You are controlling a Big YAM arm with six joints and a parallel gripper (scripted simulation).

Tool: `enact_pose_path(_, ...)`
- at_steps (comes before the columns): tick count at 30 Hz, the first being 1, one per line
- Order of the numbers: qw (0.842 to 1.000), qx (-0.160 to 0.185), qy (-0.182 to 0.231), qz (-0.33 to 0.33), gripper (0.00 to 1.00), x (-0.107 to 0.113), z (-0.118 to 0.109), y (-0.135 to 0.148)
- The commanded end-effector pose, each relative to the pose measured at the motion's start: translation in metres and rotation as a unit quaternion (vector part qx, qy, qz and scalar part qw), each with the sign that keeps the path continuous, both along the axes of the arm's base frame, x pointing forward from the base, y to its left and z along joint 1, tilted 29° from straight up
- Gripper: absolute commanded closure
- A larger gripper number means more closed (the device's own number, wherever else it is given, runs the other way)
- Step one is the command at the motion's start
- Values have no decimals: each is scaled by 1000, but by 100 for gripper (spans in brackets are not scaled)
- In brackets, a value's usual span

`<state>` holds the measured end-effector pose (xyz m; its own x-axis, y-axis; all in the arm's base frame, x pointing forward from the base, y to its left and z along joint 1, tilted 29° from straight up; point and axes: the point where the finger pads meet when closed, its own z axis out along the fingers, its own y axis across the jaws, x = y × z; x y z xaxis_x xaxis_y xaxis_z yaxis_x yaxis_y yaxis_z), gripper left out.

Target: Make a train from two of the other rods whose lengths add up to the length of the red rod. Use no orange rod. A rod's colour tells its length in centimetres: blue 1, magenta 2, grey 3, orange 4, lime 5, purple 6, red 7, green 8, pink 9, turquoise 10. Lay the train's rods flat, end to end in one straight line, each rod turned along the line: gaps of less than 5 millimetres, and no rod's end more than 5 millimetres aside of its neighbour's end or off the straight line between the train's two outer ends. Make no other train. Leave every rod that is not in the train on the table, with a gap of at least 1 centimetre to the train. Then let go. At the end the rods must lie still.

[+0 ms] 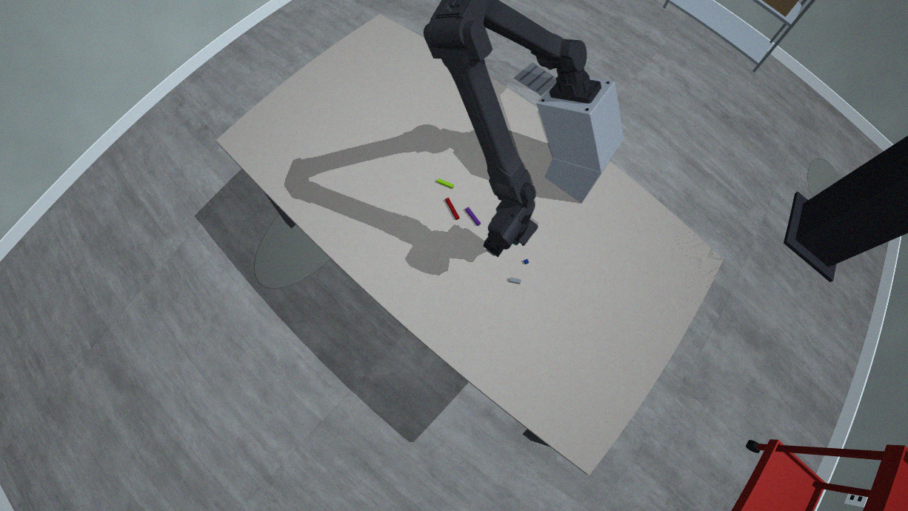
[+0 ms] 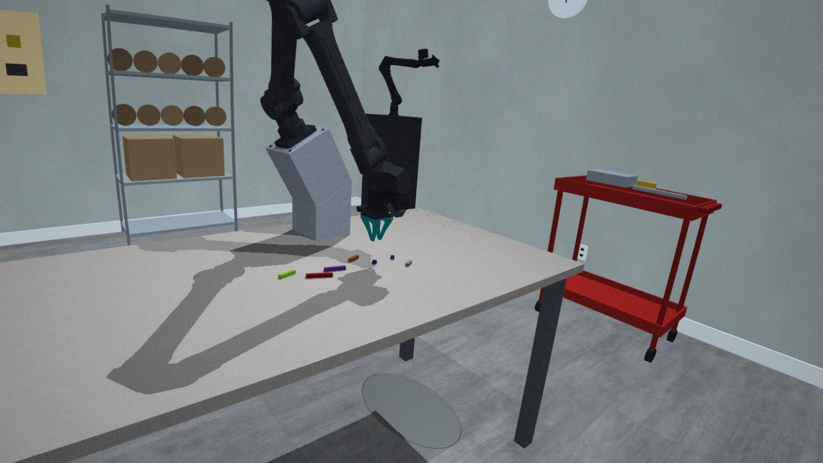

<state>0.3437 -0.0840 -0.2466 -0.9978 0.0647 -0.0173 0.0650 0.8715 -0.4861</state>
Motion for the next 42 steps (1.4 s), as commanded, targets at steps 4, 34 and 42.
enact_pose_path(4, 1000, -1, 8, 6, 76, -1, -4, 1)
enact_pose_path(34, 1000, -1, -2, 0, 76, 3, -14, -9)
enact_pose_path(42, 1000, -1, -1, 0, 76, 2, -21, -14)
